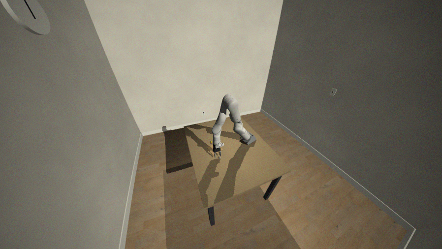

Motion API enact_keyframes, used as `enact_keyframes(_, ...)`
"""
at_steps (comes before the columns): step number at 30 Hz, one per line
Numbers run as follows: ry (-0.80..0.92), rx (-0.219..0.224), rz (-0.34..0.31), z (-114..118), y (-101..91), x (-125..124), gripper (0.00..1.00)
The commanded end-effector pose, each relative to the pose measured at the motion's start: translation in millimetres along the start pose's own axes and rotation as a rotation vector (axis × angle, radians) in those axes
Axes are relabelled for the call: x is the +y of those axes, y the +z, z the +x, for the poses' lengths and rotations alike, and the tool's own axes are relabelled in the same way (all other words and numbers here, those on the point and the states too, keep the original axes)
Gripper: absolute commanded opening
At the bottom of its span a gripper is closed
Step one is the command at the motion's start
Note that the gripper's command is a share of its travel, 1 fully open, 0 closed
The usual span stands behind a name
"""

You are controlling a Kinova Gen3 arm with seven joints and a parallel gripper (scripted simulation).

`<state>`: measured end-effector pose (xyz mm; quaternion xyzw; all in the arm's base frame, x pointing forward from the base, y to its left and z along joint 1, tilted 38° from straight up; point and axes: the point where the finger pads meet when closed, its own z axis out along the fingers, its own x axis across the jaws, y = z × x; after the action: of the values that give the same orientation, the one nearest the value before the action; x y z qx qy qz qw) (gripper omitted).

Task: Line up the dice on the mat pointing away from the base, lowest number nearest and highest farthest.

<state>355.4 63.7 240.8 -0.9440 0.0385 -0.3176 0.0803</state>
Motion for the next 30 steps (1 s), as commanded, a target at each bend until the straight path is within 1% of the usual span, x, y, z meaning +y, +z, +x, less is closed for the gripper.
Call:
enact_keyframes(1, 0.0, 0.001, 0.0, 0, -0.2, 0, 1.0)
enact_keyframes(16, 0.0, 0.001, 0.0, 0, -7.6, 0, 1.0)
enact_keyframes(23, 0.0, 0.001, 0.0, 0, -21.0, 0, 1.0)
enact_keyframes(30, 0.0, 0.001, 0.0, 0, -40.7, 0, 1.0)
